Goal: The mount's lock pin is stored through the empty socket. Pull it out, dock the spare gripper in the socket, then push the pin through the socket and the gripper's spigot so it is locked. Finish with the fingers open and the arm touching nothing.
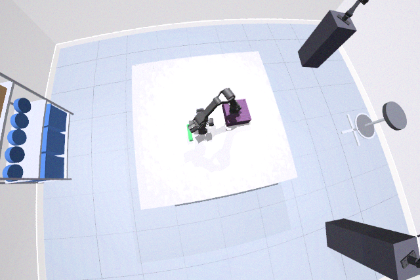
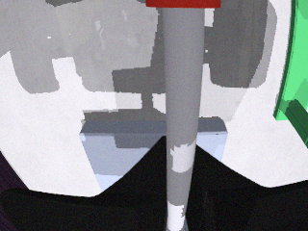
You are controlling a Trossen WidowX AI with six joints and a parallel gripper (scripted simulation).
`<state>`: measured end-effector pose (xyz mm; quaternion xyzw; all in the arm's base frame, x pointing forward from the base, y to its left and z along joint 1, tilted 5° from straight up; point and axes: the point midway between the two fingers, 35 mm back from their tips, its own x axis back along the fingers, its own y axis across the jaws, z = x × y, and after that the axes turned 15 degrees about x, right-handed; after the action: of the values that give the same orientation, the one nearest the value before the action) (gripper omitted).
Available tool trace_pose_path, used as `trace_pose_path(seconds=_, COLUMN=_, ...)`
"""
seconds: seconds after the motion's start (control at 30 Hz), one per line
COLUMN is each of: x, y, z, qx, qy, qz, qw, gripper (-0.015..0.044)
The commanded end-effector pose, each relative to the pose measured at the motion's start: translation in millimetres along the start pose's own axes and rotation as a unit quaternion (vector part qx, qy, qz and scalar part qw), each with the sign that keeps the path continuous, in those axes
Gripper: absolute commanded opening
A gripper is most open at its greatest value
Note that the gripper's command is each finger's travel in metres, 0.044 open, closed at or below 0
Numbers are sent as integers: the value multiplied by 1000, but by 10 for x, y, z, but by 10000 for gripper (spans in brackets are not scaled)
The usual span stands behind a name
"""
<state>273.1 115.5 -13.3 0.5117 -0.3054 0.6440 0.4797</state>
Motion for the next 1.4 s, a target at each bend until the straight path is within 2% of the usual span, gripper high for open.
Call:
trace_pose_path(seconds=0.0, x=-7, y=2, z=36, qx=1, qy=2, qz=0, qw=1000, gripper=0)
trace_pose_path(seconds=0.73, x=-37, y=34, z=151, qx=2, qy=1, qz=-5, qw=1000, gripper=0)
trace_pose_path(seconds=1.0, x=-35, y=37, z=131, qx=1, qy=-2, qz=-6, qw=1000, gripper=200)
trace_pose_path(seconds=1.37, x=119, y=29, z=64, qx=2, qy=-2, qz=-8, qw=1000, gripper=200)
